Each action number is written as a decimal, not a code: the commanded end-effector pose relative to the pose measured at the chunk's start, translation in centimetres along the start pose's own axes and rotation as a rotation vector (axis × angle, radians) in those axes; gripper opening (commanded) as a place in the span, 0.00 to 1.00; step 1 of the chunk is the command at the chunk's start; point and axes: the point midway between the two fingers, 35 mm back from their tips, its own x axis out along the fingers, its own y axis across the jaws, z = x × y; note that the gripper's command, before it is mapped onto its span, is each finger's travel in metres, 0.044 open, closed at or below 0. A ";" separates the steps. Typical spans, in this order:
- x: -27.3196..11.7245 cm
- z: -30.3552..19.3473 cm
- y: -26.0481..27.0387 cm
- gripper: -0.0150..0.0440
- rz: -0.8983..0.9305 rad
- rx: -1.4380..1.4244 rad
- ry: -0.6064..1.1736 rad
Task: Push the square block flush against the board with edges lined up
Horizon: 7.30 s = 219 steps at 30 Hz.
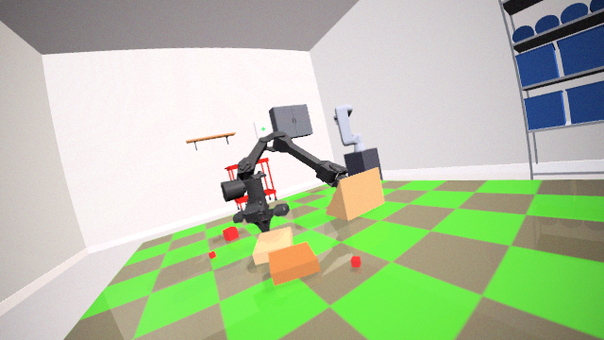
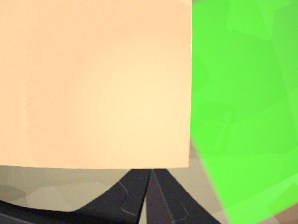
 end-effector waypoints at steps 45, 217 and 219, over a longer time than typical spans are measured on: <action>0.2 -0.5 0.0 0.25 0.005 0.000 -0.002; 0.1 9.8 4.1 0.25 0.007 1.274 -0.001; 0.1 9.9 4.0 0.25 0.007 1.274 -0.001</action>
